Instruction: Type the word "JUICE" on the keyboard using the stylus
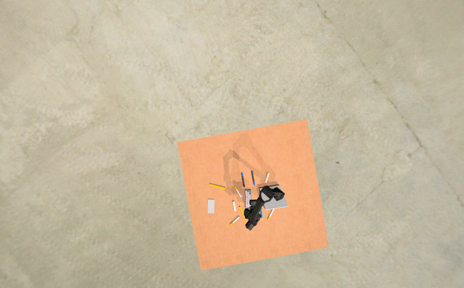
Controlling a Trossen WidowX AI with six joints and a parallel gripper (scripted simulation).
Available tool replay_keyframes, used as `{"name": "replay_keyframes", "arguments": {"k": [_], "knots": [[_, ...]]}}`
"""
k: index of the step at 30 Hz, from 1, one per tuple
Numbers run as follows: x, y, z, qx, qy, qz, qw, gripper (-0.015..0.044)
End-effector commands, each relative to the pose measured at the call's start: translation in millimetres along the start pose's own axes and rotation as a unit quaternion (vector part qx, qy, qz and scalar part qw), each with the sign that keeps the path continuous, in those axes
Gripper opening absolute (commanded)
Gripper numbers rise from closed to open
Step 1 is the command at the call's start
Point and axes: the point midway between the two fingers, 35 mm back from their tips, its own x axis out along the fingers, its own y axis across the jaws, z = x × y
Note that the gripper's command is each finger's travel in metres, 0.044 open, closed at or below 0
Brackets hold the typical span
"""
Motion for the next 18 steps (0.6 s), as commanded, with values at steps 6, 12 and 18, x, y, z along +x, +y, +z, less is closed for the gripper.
{"name": "replay_keyframes", "arguments": {"k": [6,12,18], "knots": [[-3.7,-0.2,0.4,0.001,-0.001,0.001,1.000,0.0000],[-4.2,18.4,-6.9,-0.091,0.000,0.005,0.996,0.0131],[3.0,89.9,-49.3,-0.456,-0.004,0.012,0.890,0.0150]]}}
